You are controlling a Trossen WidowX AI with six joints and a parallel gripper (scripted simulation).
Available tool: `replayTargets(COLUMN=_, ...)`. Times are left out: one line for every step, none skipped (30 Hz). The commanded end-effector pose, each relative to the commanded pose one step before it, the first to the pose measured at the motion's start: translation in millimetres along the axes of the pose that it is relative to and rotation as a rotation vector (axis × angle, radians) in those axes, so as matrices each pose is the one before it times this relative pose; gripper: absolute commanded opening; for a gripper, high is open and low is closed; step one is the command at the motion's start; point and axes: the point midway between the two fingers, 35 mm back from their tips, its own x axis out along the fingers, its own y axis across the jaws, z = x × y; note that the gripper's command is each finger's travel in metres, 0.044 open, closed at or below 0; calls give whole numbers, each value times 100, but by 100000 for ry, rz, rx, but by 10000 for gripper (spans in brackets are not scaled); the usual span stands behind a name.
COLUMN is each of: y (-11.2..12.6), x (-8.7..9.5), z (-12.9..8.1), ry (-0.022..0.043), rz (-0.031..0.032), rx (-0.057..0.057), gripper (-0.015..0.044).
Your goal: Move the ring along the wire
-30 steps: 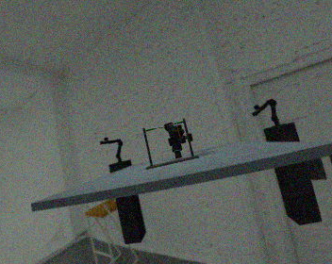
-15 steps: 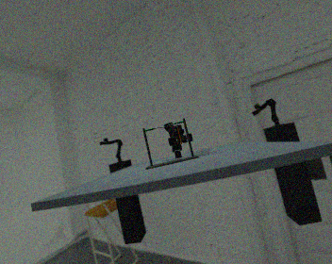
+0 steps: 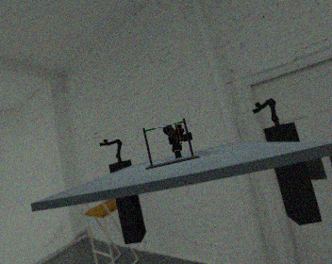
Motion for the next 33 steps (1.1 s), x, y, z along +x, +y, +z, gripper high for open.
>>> replayTargets(y=-76, x=-683, z=-271, ry=616, rz=-392, rx=212, gripper=160)
replayTargets(y=-8, x=-188, z=-10, ry=9, rz=-12, rx=18, gripper=160)
replayTargets(y=-10, x=-187, z=-12, ry=8, rz=-12, rx=18, gripper=160)
replayTargets(y=-11, x=-186, z=-15, ry=7, rz=-12, rx=17, gripper=160)
replayTargets(y=-13, x=-185, z=-17, ry=7, rz=-12, rx=17, gripper=160)
replayTargets(y=-15, x=-184, z=-20, ry=6, rz=-12, rx=17, gripper=160)
replayTargets(y=-16, x=-183, z=-22, ry=5, rz=-12, rx=16, gripper=160)
replayTargets(y=-18, x=-181, z=-24, ry=5, rz=-12, rx=16, gripper=160)
replayTargets(y=-20, x=-180, z=-27, ry=4, rz=-12, rx=16, gripper=160)
replayTargets(y=-21, x=-179, z=-29, ry=3, rz=-12, rx=15, gripper=160)
replayTargets(y=-19, x=-147, z=-26, ry=2, rz=-10, rx=12, gripper=160)
replayTargets(y=-12, x=-88, z=-16, ry=1, rz=-6, rx=7, gripper=160)
replayTargets(y=-4, x=-29, z=-6, ry=0, rz=-2, rx=2, gripper=160)
replayTargets(y=0, x=0, z=0, ry=0, rz=0, rx=0, gripper=160)
replayTargets(y=0, x=0, z=0, ry=0, rz=0, rx=0, gripper=160)
replayTargets(y=0, x=0, z=0, ry=0, rz=0, rx=0, gripper=160)
replayTargets(y=0, x=0, z=0, ry=0, rz=0, rx=0, gripper=160)
replayTargets(y=0, x=0, z=0, ry=0, rz=0, rx=0, gripper=160)
replayTargets(y=0, x=0, z=0, ry=0, rz=0, rx=0, gripper=160)
replayTargets(y=0, x=0, z=0, ry=0, rz=0, rx=0, gripper=160)
replayTargets(y=0, x=0, z=0, ry=0, rz=0, rx=0, gripper=160)
replayTargets(y=0, x=0, z=0, ry=0, rz=0, rx=0, gripper=160)
replayTargets(y=0, x=0, z=0, ry=0, rz=0, rx=0, gripper=160)
replayTargets(y=0, x=0, z=0, ry=0, rz=0, rx=0, gripper=160)
replayTargets(y=0, x=0, z=0, ry=0, rz=0, rx=0, gripper=160)
replayTargets(y=0, x=0, z=0, ry=0, rz=0, rx=0, gripper=160)
replayTargets(y=0, x=0, z=0, ry=0, rz=0, rx=0, gripper=160)
replayTargets(y=0, x=0, z=0, ry=0, rz=0, rx=0, gripper=160)
replayTargets(y=0, x=0, z=0, ry=0, rz=0, rx=0, gripper=160)
replayTargets(y=80, x=-107, z=96, ry=-230, rz=415, rx=-265, gripper=186)
replayTargets(y=37, x=-334, z=23, ry=58, rz=2, rx=18, gripper=212)
replayTargets(y=39, x=-558, z=24, ry=81, rz=2, rx=20, gripper=239)
replayTargets(y=10, x=-672, z=7, ry=70, rz=2, rx=10, gripper=265)
